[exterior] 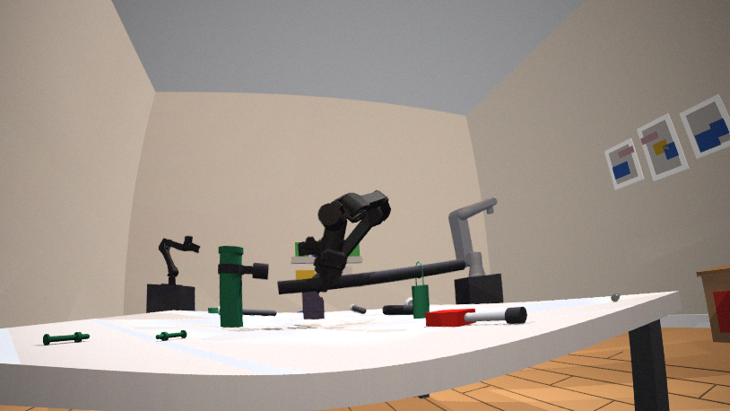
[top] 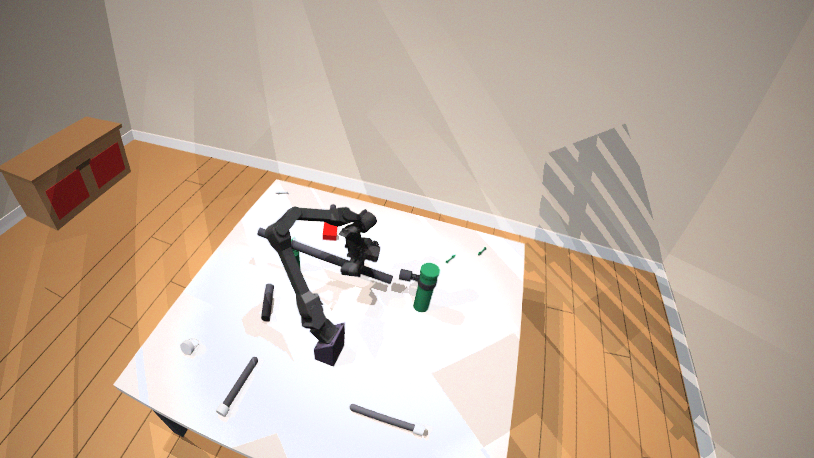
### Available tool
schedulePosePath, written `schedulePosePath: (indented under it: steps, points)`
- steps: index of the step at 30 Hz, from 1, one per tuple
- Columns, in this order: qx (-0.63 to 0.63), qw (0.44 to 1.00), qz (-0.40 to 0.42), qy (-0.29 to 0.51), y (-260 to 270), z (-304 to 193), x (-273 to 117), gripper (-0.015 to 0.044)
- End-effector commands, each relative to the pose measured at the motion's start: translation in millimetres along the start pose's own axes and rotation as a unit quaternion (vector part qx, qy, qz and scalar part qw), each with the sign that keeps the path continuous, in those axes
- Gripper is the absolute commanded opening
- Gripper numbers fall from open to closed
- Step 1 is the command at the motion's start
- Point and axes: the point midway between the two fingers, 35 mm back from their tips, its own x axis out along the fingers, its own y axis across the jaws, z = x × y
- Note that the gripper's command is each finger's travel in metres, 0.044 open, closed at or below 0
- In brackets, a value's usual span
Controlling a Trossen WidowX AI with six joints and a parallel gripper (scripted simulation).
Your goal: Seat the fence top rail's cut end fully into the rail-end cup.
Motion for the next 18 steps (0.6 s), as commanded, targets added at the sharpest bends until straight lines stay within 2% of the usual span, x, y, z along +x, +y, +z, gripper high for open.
schedulePosePath:
  steps: [1, 18]
  points:
    - [0.002, 0.999, 0.003, -0.049, -0.6, 14.7, -25.8, 0.0]
    - [0.004, 0.999, 0.002, -0.039, -1.4, 11.0, -22.1, 0.0]
